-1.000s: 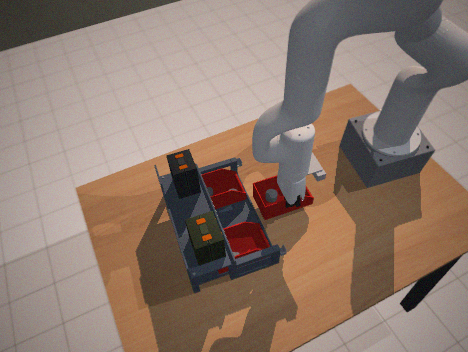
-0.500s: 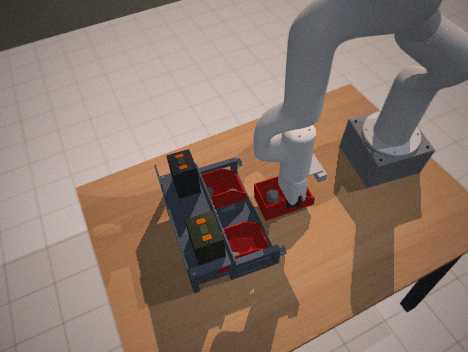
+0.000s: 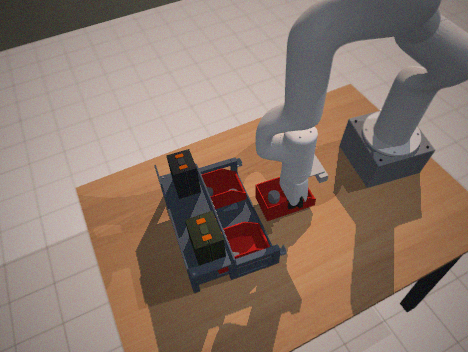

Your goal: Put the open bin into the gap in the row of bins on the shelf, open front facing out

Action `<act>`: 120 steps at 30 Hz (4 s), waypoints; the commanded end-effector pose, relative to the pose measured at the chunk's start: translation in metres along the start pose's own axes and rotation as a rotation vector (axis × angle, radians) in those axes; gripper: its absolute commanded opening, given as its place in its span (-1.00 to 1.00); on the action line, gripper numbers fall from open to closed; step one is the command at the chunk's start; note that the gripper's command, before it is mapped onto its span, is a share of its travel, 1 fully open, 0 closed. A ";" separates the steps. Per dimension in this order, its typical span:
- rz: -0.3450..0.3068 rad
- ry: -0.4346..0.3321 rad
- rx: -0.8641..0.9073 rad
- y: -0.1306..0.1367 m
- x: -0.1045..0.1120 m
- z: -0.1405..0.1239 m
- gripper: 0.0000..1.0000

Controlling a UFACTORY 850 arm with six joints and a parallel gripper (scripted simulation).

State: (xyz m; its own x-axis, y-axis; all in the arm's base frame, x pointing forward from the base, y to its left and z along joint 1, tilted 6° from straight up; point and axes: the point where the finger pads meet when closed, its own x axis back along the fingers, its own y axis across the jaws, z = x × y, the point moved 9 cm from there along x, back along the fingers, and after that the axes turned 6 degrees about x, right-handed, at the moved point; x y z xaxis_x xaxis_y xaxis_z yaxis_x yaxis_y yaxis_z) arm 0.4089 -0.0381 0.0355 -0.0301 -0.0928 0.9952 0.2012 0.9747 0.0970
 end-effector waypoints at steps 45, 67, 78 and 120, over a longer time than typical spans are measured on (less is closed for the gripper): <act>0.001 -0.005 0.000 0.001 -0.014 0.010 -0.41; 0.001 -0.005 0.000 0.001 -0.014 0.010 -0.41; 0.001 -0.005 0.000 0.001 -0.014 0.010 -0.41; 0.004 -0.009 0.001 0.002 0.058 0.011 -0.41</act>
State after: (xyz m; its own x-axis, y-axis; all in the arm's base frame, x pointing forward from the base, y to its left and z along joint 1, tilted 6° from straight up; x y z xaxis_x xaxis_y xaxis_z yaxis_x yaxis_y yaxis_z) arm 0.3958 -0.0366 0.0631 -0.0404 -0.0816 0.9958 0.2012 0.9756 0.0881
